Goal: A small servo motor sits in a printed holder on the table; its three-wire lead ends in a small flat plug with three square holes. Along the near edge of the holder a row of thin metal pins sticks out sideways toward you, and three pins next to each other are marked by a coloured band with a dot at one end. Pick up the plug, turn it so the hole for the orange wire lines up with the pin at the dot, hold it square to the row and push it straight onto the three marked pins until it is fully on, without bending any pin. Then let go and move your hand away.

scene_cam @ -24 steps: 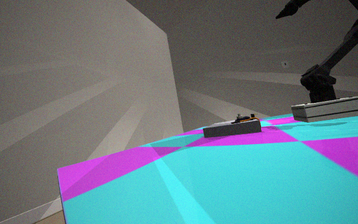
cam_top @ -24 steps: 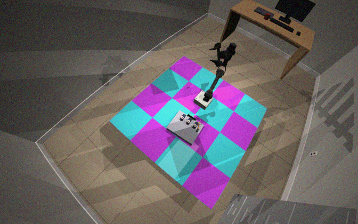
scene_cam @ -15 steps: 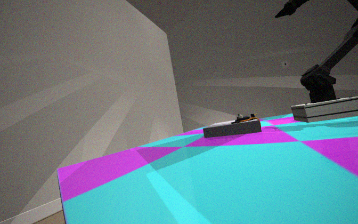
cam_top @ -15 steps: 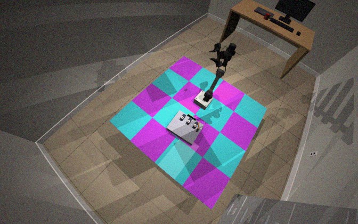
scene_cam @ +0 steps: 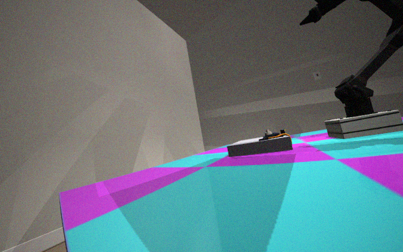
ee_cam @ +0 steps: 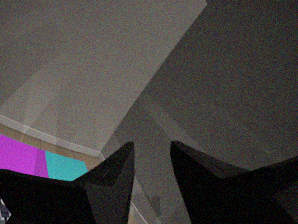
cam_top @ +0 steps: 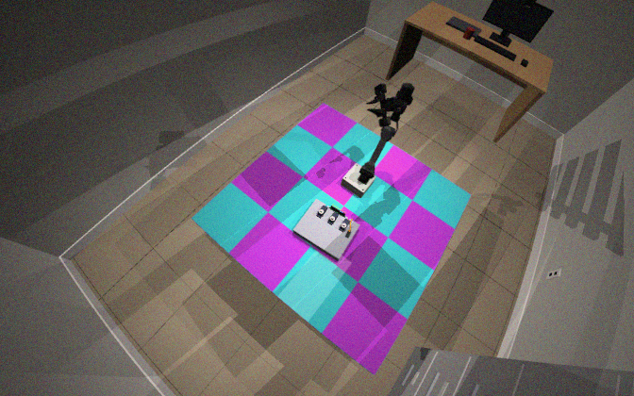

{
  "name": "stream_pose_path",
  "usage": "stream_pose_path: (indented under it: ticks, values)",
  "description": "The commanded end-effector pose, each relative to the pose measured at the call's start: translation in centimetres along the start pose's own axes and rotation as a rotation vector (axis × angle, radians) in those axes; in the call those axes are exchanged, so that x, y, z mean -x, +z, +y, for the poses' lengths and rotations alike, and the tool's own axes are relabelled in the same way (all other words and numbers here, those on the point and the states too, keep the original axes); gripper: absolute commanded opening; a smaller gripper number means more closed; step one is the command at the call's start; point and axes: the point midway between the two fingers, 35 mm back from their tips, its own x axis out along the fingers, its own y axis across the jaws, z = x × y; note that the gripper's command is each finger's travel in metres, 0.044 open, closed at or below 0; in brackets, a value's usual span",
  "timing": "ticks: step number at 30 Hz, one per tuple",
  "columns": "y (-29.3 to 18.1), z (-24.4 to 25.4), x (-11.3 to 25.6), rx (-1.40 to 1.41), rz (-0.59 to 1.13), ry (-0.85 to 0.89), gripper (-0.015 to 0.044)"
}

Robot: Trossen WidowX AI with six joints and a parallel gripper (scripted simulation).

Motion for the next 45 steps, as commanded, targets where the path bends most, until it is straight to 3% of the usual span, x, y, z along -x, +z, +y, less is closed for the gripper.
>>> stream_pose_path:
  ticks: [1,25,45]
  values:
    - [0.4,0.9,-0.6,-0.013,-0.012,0.023,0.0115]
    - [3.6,10.8,-8.0,-0.217,-0.113,0.192,0.0115]
    - [3.0,20.8,-12.9,-0.404,-0.175,0.369,0.0115]
